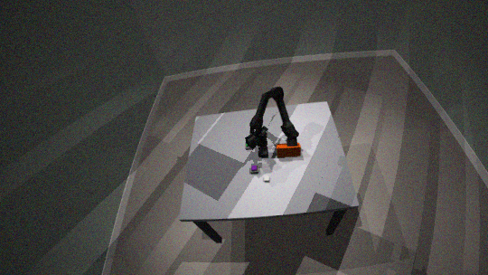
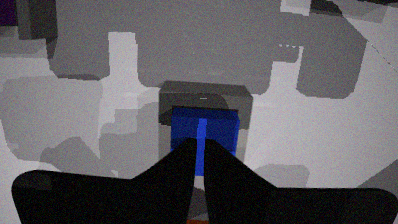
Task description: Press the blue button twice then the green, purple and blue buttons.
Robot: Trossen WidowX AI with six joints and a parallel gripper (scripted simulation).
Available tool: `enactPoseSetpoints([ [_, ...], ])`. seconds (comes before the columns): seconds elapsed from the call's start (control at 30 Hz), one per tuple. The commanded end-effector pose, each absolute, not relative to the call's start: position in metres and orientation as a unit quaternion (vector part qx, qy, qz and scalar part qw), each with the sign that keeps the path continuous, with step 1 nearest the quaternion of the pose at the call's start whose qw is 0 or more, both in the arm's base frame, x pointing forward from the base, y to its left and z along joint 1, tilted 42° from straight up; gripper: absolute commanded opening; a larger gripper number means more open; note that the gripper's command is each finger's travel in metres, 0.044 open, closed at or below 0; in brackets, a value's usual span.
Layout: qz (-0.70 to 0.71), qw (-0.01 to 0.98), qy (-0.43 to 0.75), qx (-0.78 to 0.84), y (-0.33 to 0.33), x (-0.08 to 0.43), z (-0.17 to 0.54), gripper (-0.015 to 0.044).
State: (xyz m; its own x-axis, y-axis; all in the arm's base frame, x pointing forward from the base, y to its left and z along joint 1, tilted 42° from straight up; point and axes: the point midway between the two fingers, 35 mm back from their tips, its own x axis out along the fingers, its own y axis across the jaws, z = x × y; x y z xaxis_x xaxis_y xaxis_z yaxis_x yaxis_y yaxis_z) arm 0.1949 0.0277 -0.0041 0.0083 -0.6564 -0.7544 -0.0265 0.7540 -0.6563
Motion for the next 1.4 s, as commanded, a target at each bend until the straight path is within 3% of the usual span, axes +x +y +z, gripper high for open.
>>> enactPoseSetpoints([
  [0.0, -0.238, 0.659, 0.664, -0.261, 0.022, 0.194, -0.008, 0.0020],
  [1.37, -0.238, 0.659, 0.664, -0.261, 0.032, 0.194, 0.002, 0.0020],
])
